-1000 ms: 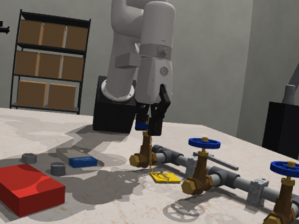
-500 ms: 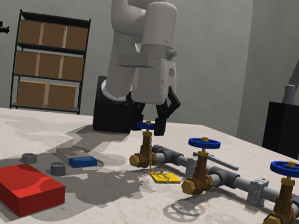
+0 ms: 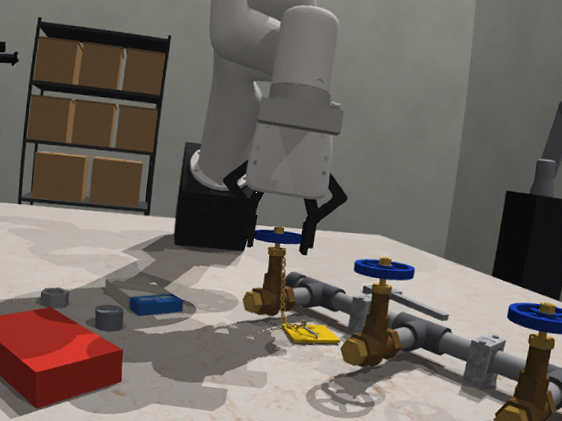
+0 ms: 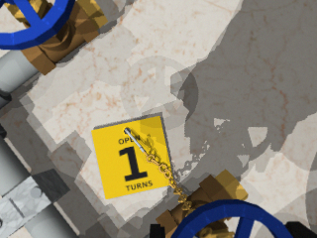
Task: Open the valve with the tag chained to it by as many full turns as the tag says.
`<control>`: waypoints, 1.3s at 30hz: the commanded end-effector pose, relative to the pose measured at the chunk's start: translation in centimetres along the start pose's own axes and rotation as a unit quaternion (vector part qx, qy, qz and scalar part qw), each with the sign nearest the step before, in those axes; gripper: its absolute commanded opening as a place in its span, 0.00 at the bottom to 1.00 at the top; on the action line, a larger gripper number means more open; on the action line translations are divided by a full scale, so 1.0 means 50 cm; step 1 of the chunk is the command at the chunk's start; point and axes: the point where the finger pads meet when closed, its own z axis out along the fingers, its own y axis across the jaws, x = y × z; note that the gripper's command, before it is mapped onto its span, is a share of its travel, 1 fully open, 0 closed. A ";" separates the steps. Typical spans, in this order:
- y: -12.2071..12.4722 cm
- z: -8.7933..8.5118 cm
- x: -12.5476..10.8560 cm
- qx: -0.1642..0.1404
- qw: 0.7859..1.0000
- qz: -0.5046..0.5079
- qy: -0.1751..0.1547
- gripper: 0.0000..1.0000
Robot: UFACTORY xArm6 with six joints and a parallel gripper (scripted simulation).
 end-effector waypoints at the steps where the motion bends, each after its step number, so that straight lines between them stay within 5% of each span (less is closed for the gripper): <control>1: -0.001 -0.001 0.002 0.022 0.990 -0.137 -0.007 0.00; 10: -0.001 -0.001 0.002 0.015 0.948 -0.317 0.001 0.00; 11: -0.001 -0.001 0.002 0.020 0.922 -0.387 0.001 0.00; 17: -0.001 -0.001 0.002 0.014 0.857 -0.515 0.006 0.00; 25: -0.001 -0.001 0.002 0.019 0.737 -0.675 0.009 0.00; 27: -0.001 -0.001 0.002 0.019 0.737 -0.675 0.009 0.00; 28: -0.001 -0.001 0.002 0.029 0.703 -0.710 0.009 0.00; 29: -0.001 -0.001 0.002 0.029 0.694 -0.719 0.009 0.00; 39: -0.001 -0.001 0.002 0.028 0.644 -0.764 0.011 0.00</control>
